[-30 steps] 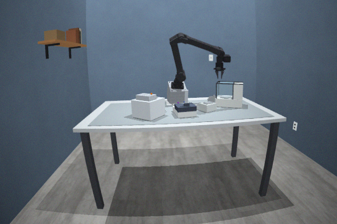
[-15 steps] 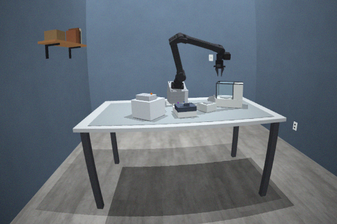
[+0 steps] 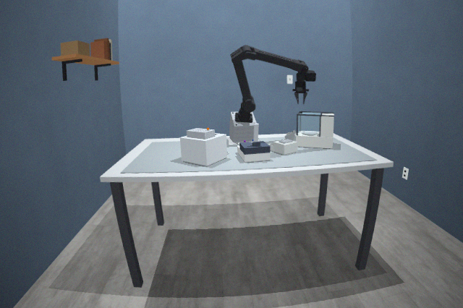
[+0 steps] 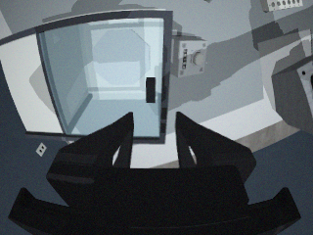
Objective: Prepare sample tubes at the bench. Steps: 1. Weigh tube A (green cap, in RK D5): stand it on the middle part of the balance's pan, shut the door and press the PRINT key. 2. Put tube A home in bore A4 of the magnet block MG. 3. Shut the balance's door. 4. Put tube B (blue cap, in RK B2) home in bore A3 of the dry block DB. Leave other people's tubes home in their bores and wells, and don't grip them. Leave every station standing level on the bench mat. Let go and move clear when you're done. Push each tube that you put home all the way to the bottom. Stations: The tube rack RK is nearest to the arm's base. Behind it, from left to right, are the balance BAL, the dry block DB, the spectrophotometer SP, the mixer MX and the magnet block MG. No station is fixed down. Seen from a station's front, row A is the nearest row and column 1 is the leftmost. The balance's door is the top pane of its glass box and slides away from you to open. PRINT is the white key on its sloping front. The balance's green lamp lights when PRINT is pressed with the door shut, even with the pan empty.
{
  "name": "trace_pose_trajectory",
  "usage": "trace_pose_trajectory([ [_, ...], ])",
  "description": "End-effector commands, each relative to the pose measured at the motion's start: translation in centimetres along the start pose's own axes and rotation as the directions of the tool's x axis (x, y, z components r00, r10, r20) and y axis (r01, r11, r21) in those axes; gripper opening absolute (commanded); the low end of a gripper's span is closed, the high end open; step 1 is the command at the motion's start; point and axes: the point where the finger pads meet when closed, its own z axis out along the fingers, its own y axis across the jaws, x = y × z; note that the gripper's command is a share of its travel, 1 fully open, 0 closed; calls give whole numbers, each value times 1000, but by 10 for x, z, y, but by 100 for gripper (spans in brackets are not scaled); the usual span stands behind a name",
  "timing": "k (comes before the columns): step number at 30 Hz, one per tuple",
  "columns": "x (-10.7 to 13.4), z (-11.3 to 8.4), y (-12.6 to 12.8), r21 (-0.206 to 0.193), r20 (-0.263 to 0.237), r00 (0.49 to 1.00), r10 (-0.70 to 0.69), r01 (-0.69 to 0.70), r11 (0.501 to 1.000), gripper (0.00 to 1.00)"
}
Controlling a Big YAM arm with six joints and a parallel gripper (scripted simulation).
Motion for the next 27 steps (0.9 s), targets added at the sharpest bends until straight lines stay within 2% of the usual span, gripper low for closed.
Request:
trace_pose_trajectory([
  [1, -15, 3, -8, -14, -6, 1000, -2, 2, 1000, 36],
  [2, -15, 3, -8, -14, -6, 1000, -2, 2, 1000, 36],
  [17, -69, 60, -101, -15, -1, 990, -140, 140, 990, 36],
  [19, -69, 60, -101, -15, -1, 990, -140, 140, 990, 36],
  [21, -77, 68, -114, -16, 1, 981, -194, 194, 981, 36],
  [27, -98, 90, -150, -16, 5, 975, -221, 221, 975, 36],
])
